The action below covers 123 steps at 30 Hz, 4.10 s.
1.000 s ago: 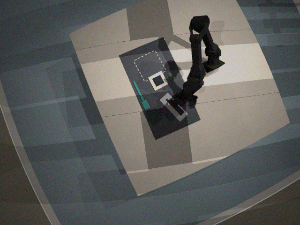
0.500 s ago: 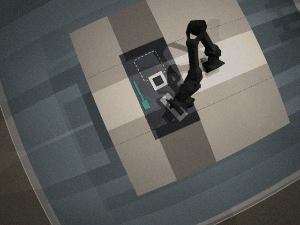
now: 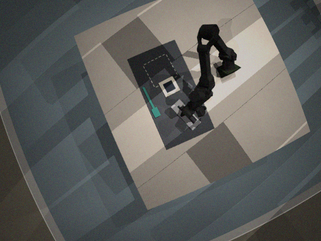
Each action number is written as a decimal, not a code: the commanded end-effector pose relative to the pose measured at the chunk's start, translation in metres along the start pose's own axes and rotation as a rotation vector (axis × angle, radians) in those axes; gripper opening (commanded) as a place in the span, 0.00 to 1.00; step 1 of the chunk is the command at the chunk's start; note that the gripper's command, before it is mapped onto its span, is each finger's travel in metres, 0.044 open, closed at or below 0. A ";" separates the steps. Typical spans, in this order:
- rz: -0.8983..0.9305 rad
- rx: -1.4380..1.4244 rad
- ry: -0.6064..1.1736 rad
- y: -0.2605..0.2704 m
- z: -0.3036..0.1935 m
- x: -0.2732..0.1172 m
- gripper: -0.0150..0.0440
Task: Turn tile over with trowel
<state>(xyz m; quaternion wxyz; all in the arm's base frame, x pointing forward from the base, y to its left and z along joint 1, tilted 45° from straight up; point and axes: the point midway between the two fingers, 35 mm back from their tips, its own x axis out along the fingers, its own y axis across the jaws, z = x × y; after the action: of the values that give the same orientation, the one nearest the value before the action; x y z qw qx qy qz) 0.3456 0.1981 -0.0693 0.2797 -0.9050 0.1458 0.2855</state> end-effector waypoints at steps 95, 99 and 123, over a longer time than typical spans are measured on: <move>-0.013 0.253 0.140 0.002 -0.067 -0.015 0.25; -0.013 0.252 0.141 0.003 -0.073 -0.016 0.25; 0.000 0.174 0.207 -0.005 -0.089 -0.029 0.25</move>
<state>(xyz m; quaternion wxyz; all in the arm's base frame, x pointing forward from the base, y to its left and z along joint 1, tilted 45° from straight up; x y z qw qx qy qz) 0.3622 0.1407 0.0008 0.3418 -0.8973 0.2085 0.1857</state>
